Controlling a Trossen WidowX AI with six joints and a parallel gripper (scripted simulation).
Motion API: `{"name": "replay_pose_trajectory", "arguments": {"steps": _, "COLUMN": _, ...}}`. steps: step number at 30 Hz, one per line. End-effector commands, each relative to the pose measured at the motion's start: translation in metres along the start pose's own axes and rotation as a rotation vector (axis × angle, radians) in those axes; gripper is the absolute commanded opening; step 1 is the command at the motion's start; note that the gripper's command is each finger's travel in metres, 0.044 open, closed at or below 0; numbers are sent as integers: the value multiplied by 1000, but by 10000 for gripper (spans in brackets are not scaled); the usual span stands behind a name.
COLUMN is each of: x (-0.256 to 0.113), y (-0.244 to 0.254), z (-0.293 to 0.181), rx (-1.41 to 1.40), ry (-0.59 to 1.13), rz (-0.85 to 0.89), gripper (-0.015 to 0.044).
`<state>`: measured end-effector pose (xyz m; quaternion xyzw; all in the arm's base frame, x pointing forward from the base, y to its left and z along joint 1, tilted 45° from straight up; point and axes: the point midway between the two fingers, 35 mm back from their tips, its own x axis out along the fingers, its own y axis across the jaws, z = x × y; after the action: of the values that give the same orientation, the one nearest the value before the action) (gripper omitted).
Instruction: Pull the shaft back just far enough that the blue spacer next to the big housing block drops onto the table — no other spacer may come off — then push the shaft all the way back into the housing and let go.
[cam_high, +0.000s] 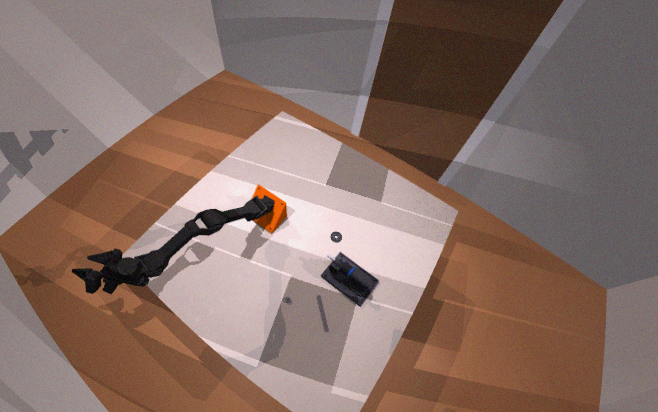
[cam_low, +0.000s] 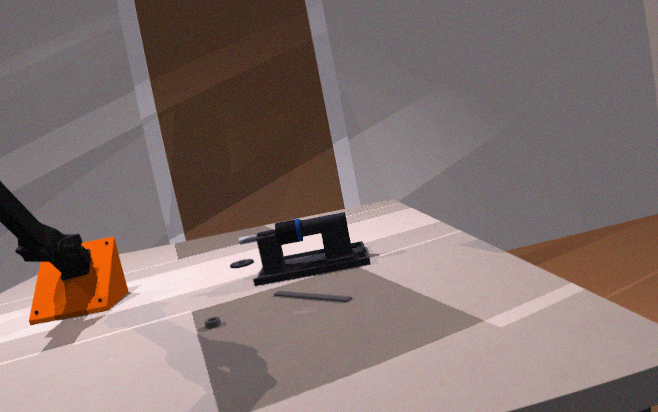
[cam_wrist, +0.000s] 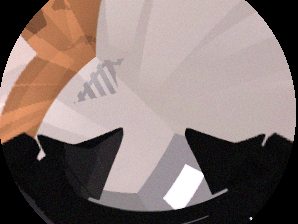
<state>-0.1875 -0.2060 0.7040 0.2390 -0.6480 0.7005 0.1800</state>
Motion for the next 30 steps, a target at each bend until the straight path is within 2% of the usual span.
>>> {"name": "replay_pose_trajectory", "arguments": {"steps": 1, "x": 0, "y": 0, "z": 1, "rx": 2, "ry": -3, "rz": 1, "gripper": 426}}
{"name": "replay_pose_trajectory", "arguments": {"steps": 6, "x": -14, "y": 9, "z": 39, "rx": 75, "ry": -113, "rz": 42, "gripper": 440}}
{"name": "replay_pose_trajectory", "arguments": {"steps": 14, "x": -78, "y": 24, "z": 136, "rx": 258, "ry": -402, "rz": 179, "gripper": 440}}
{"name": "replay_pose_trajectory", "arguments": {"steps": 22, "x": -175, "y": 29, "z": 215, "rx": 414, "ry": -677, "rz": 354, "gripper": 440}}
{"name": "replay_pose_trajectory", "arguments": {"steps": 30, "x": -289, "y": 29, "z": 263, "rx": 526, "ry": -909, "rz": 555, "gripper": 440}}
